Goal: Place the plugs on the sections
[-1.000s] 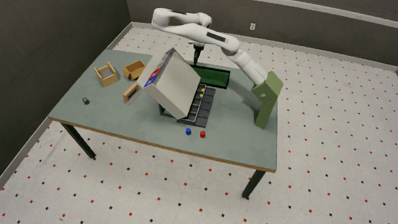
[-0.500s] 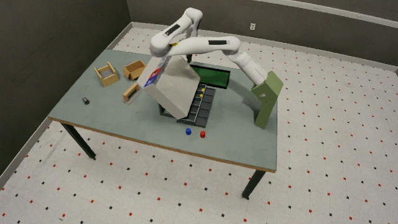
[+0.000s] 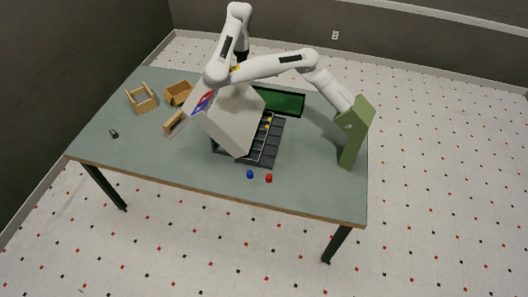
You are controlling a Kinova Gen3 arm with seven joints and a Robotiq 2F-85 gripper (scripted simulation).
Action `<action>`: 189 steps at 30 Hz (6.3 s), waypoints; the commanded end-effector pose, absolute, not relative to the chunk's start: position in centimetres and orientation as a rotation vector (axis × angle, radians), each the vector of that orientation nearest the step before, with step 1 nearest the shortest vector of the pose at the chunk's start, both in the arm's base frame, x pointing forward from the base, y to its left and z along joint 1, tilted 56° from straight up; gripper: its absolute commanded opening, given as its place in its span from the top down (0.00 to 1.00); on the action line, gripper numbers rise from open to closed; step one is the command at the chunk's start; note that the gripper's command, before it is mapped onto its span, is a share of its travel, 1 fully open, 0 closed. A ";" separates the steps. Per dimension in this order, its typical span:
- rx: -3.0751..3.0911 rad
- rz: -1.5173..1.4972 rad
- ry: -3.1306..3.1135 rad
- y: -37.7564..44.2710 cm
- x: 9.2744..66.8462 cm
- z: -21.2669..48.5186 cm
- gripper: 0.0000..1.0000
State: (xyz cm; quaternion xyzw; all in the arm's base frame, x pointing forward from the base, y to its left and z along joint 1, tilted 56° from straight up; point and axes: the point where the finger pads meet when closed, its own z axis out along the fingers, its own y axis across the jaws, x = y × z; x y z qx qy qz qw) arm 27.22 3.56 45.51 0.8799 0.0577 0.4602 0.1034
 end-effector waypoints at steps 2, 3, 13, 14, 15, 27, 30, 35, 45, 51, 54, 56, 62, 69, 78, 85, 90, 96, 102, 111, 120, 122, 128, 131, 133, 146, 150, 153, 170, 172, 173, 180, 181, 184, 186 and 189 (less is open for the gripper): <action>2.596 1.375 0.179 5.2 32.0 51.9 1.00; 2.596 1.375 0.179 5.5 32.7 52.7 1.00; 2.589 1.393 0.201 6.6 35.7 56.9 1.00; 2.589 1.393 0.201 6.6 35.7 56.9 1.00; 2.589 1.393 0.201 6.6 35.7 56.9 1.00; 2.589 1.393 0.201 6.6 35.7 56.9 1.00; 2.589 1.393 0.201 6.2 38.2 55.2 1.00; 2.589 1.393 0.201 6.2 38.2 55.2 1.00; 2.589 1.393 0.201 6.2 38.2 55.2 1.00; 2.590 1.393 0.202 6.2 38.2 55.2 0.00; 2.590 1.393 0.202 6.2 38.2 55.2 0.00; 2.590 1.393 0.202 6.2 38.2 55.2 0.00; 2.590 1.393 0.202 6.2 38.2 55.2 0.00; 2.590 1.393 0.202 6.2 38.2 55.2 0.00; 2.590 1.393 0.202 6.2 38.2 55.2 0.00; 2.590 1.393 0.202 6.2 38.2 55.2 0.00; 2.590 1.393 0.202 6.2 38.2 55.2 0.00; 2.590 1.393 0.202 6.2 38.2 55.2 0.00; 2.590 1.393 0.202 6.2 38.2 55.2 0.00; 2.590 1.393 0.202 6.2 38.2 55.2 0.00; 2.590 1.393 0.202 6.2 38.2 55.2 0.00; 2.590 1.393 0.202 6.2 38.2 55.2 0.00; 2.590 1.393 0.202 6.2 38.2 55.2 0.00; 2.590 1.393 0.202 6.2 38.2 55.2 0.00; 2.590 1.393 0.202 6.2 38.2 55.2 0.00; 2.590 1.393 0.202 6.2 38.2 55.2 0.00; 2.590 1.393 0.202 6.5 35.7 56.9 0.00; 2.590 1.393 0.202 6.5 35.7 56.9 0.00; 2.589 1.393 0.201 5.0 31.1 50.4 0.00; 2.589 1.393 0.201 4.7 30.2 49.0 0.00; 2.589 1.393 0.201 4.5 29.6 48.2 0.00; 2.589 1.393 0.201 3.5 27.1 45.0 0.00; 2.589 1.393 0.201 3.5 27.1 45.0 0.00; 2.619 1.374 0.198 3.2 25.9 43.4 0.00; 2.619 1.374 0.198 3.2 25.9 43.4 0.00; 2.619 1.374 0.198 3.2 25.9 43.4 0.00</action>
